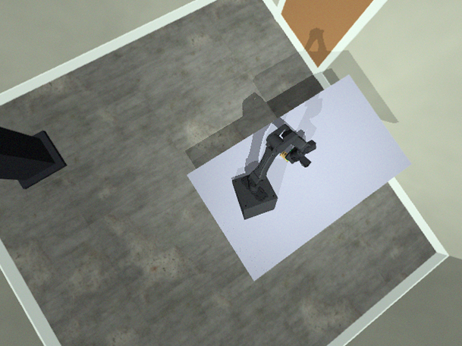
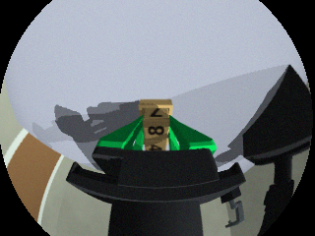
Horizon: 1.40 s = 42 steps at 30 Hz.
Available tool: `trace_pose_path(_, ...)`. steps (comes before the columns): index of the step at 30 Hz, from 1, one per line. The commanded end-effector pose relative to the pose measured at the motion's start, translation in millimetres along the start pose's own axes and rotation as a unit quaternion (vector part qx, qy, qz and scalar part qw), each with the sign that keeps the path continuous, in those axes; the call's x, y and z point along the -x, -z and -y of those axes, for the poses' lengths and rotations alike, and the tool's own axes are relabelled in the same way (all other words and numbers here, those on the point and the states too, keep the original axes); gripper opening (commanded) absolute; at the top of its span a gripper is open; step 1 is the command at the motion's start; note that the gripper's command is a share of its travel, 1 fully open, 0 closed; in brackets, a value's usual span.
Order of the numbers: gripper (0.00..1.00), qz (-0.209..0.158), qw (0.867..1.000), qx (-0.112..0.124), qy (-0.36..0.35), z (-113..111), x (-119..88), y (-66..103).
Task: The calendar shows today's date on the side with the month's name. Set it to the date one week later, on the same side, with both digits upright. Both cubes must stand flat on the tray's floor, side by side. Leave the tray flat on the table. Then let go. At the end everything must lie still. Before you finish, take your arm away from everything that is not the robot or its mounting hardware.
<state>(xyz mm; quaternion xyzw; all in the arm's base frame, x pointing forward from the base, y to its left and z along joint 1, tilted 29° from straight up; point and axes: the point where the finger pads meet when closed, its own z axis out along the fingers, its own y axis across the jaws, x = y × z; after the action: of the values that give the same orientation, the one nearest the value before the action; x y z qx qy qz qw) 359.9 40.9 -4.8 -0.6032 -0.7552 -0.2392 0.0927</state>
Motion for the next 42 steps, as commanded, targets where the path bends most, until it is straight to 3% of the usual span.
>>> trace_pose_path(1, 0.26, 0.009, 1.000, 0.006, -0.004, -4, 8, 0.8)
trace_pose_path(23, 0.26, 0.009, 1.000, 0.006, -0.004, -4, 8, 1.3)
trace_pose_path(29, 0.26, 0.014, 1.000, 0.016, 0.005, -10, 5, 29.0)
trace_pose_path(34, 0.26, 0.012, 1.000, 0.017, 0.005, -9, 3, 64.3)
trace_pose_path(36, 0.26, 0.012, 1.000, 0.017, 0.005, -9, 3, 64.3)
trace_pose_path(42, 0.26, 0.012, 1.000, 0.017, 0.005, -8, 2, 103.7)
